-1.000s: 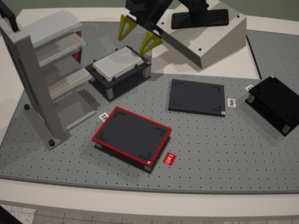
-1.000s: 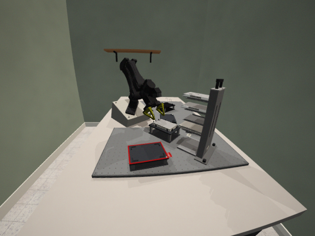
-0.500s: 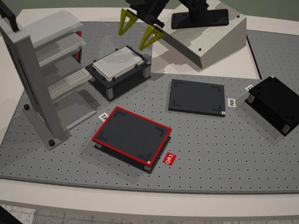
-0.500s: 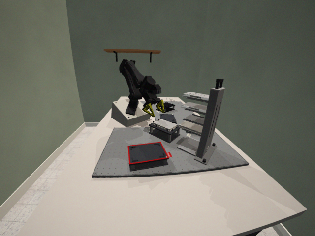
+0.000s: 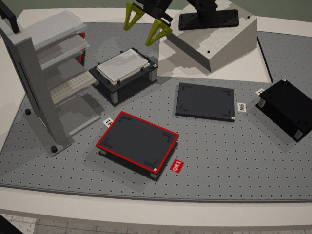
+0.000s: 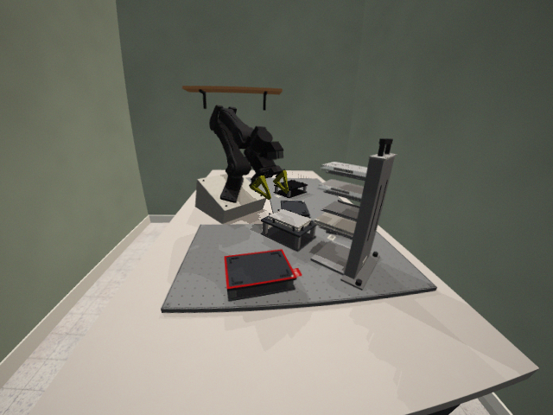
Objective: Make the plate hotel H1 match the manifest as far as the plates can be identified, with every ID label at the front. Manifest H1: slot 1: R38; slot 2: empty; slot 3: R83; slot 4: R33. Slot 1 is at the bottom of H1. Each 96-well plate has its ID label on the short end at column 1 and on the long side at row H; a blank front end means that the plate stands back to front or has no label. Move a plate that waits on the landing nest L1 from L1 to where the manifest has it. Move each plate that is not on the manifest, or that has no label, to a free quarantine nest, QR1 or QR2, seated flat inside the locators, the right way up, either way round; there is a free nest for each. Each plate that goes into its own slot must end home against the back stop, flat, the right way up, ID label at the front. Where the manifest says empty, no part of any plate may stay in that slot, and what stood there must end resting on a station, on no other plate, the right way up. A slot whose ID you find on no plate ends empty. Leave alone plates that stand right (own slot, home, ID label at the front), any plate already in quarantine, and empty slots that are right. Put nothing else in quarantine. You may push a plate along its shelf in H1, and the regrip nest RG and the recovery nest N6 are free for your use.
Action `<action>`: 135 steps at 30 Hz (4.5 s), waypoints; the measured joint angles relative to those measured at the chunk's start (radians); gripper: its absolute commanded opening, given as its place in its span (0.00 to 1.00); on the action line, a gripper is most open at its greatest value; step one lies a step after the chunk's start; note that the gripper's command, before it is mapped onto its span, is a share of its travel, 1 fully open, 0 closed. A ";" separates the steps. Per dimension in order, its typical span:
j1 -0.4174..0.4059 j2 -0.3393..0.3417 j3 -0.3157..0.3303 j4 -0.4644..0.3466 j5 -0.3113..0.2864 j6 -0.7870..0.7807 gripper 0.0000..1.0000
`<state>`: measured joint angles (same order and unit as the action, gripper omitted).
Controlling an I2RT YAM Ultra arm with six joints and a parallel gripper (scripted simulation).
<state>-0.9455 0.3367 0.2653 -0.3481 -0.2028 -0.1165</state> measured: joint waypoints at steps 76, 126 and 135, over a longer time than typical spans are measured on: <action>0.162 1.065 0.793 -0.539 0.196 0.035 1.00; 0.162 1.114 0.739 -0.416 0.195 0.035 0.85; 0.162 1.114 0.739 -0.421 0.195 0.035 0.85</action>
<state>-0.7837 1.4509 1.0042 -0.7689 -0.0074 -0.0811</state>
